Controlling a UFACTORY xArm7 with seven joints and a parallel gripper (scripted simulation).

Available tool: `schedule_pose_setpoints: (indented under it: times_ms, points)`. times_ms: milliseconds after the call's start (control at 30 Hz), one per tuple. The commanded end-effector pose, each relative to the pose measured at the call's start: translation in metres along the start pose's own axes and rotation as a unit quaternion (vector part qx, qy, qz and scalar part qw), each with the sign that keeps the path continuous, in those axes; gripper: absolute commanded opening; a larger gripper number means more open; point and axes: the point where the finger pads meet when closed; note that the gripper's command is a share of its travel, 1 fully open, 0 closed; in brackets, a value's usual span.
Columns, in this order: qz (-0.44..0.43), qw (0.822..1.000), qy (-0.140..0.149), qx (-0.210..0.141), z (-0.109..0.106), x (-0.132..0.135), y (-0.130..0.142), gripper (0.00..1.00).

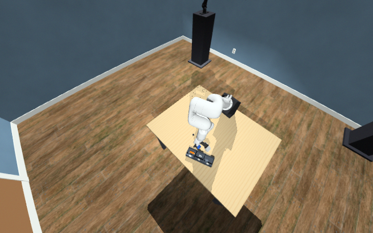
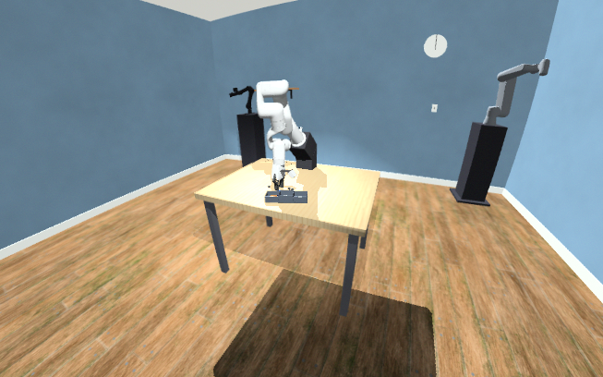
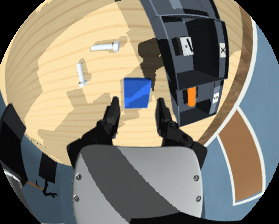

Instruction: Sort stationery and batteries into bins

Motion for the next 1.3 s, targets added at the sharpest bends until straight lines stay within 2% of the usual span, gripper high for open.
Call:
schedule_pose_setpoints:
  times_ms: [0, 1067, 1100, 1267]
  points:
    - [0.078, 0.997, -0.002, -0.002, -0.04, 0.0186, -0.0235, 0.56]
    - [0.078, 0.997, 0.0, -0.003, -0.04, 0.0186, -0.0235, 0.56]
    - [-0.079, 0.997, 0.001, 0.003, -0.0404, 0.0187, -0.0235, 0.56]
    - [-0.079, 0.997, 0.001, 0.003, -0.0404, 0.0187, -0.0235, 0.56]
Point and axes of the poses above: the point where the finger pads meet when closed, its own z axis out along the fingers, its own x axis across the jaws, y = z × x, and after that the axes turned 9 degrees about z, right-handed
